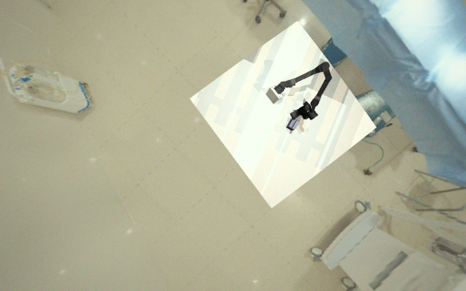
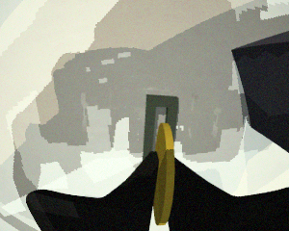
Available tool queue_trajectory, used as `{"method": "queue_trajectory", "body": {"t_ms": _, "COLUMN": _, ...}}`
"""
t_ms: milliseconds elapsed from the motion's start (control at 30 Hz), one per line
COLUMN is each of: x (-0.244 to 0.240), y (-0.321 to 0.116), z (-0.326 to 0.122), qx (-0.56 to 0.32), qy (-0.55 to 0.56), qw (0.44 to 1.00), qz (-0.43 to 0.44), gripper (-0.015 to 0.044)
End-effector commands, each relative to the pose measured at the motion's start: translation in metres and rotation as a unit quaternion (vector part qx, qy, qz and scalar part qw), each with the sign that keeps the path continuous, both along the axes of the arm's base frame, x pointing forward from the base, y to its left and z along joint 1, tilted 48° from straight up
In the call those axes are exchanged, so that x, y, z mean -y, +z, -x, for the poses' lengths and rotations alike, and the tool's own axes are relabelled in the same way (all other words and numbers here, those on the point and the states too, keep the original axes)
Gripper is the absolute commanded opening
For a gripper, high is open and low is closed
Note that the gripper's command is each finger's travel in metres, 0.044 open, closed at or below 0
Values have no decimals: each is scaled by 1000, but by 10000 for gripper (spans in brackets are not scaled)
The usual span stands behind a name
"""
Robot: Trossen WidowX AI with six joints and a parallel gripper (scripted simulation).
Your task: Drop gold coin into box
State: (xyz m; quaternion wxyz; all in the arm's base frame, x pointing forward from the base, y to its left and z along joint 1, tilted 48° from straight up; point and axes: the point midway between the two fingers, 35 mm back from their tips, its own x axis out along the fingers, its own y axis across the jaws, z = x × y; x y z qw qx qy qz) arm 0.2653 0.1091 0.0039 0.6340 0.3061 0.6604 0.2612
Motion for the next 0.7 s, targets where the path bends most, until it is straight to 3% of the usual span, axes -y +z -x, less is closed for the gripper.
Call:
{"method": "queue_trajectory", "body": {"t_ms": 0, "x": -1, "y": 0, "z": 0, "qx": -2, "qy": -1, "qw": 1000, "qz": -2, "gripper": 0}}
{"method": "queue_trajectory", "body": {"t_ms": 667, "x": 26, "y": 21, "z": -5, "qx": -1, "qy": -2, "qw": 1000, "qz": 3, "gripper": 0}}
